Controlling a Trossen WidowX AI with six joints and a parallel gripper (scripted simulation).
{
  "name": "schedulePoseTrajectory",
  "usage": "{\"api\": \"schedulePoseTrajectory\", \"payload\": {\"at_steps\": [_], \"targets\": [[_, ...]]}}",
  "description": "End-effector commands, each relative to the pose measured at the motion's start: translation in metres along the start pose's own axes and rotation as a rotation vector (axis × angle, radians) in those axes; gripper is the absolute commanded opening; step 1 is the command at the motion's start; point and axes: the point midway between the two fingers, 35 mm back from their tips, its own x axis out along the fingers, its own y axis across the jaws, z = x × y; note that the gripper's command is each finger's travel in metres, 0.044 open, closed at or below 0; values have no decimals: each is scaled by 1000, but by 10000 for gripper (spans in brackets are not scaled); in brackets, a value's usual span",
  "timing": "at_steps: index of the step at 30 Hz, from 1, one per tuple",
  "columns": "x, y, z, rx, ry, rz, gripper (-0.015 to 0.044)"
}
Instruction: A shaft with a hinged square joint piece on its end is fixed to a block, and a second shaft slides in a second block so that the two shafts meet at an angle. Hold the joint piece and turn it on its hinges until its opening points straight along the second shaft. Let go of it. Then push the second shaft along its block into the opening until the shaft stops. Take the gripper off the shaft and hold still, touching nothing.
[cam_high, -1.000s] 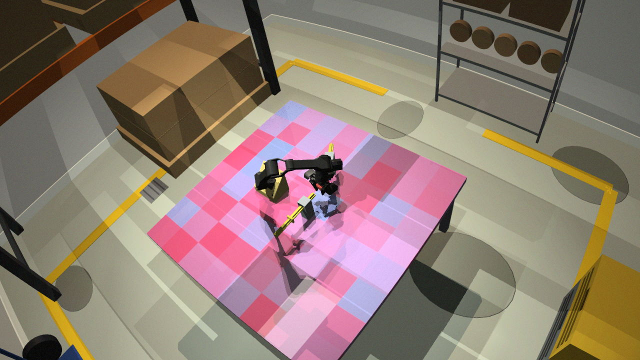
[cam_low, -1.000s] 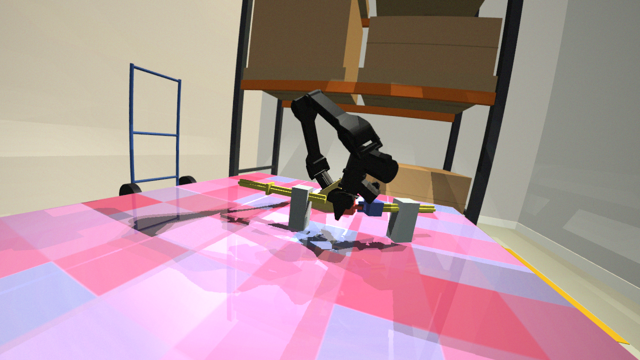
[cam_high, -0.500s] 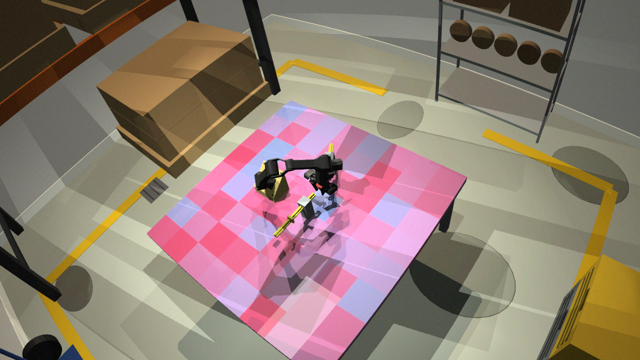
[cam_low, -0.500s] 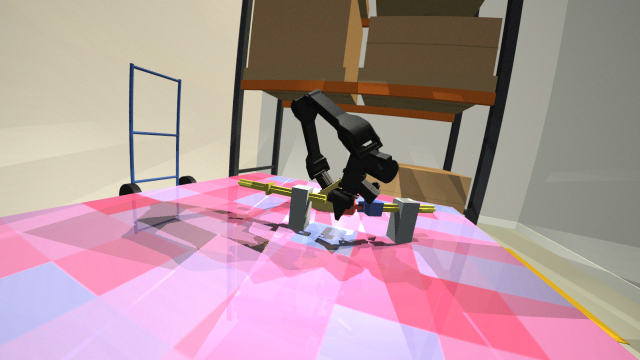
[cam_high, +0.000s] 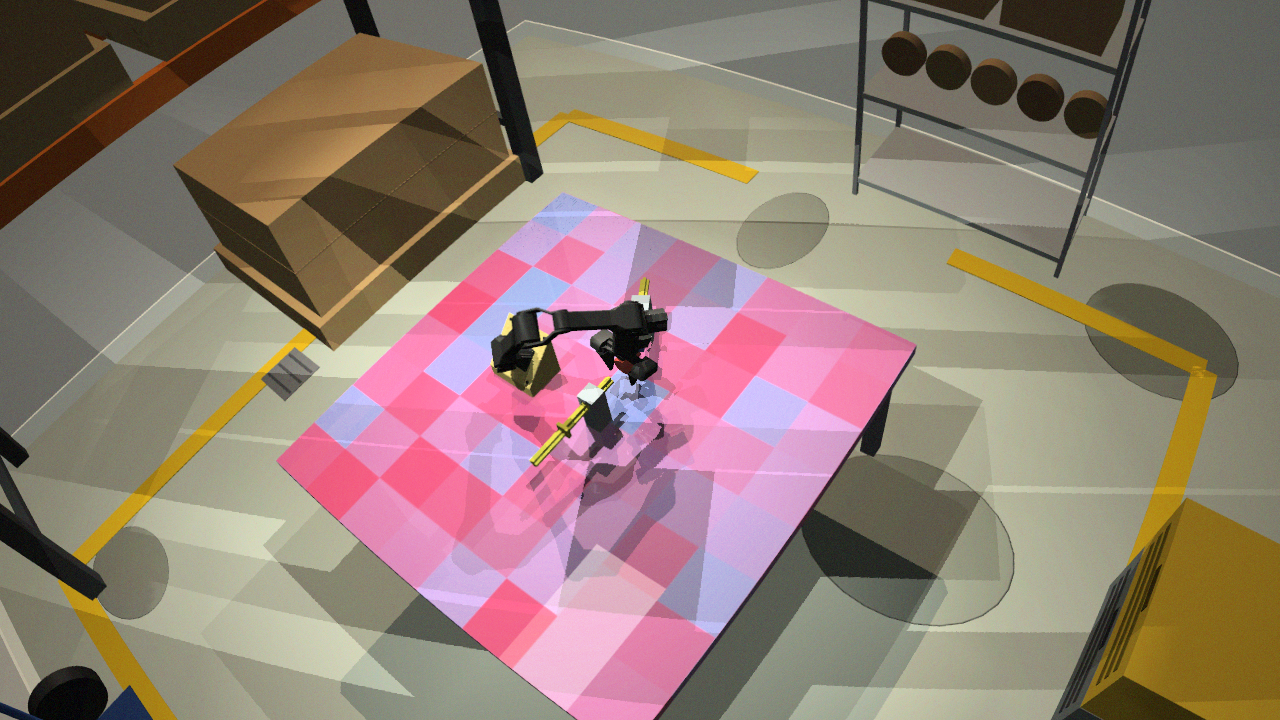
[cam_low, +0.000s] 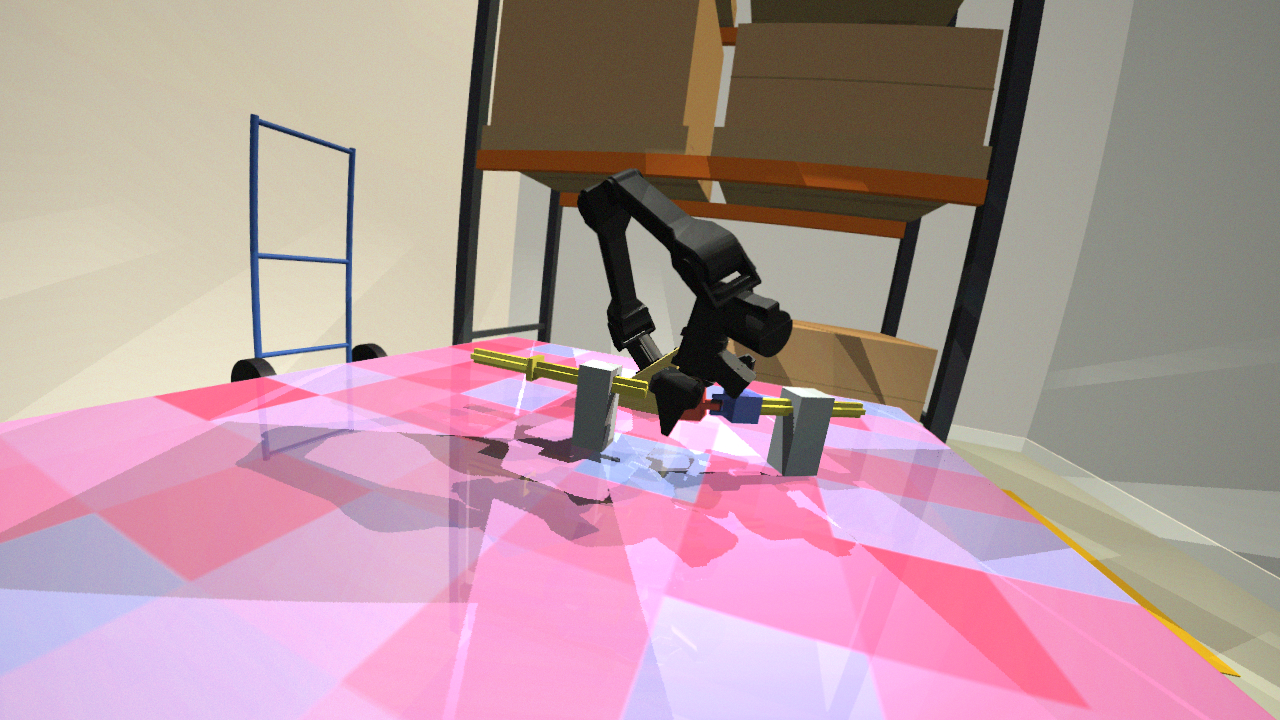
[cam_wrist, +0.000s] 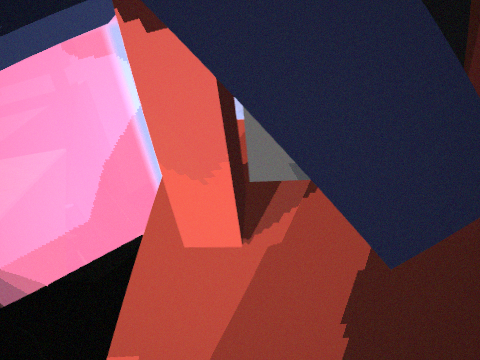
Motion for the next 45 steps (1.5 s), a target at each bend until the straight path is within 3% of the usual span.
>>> {"api": "schedulePoseTrajectory", "payload": {"at_steps": [1, 13, 28, 37, 45], "targets": [[0, 0, 0, 1, 0, 0, 440], [-1, 0, 0, 3, -19, 1, 440], [-26, 2, -9, 21, -457, -65, 440], [-26, 2, -9, 21, -461, -67, 440], [-47, -3, -8, 240, -429, -14, 440]]}}
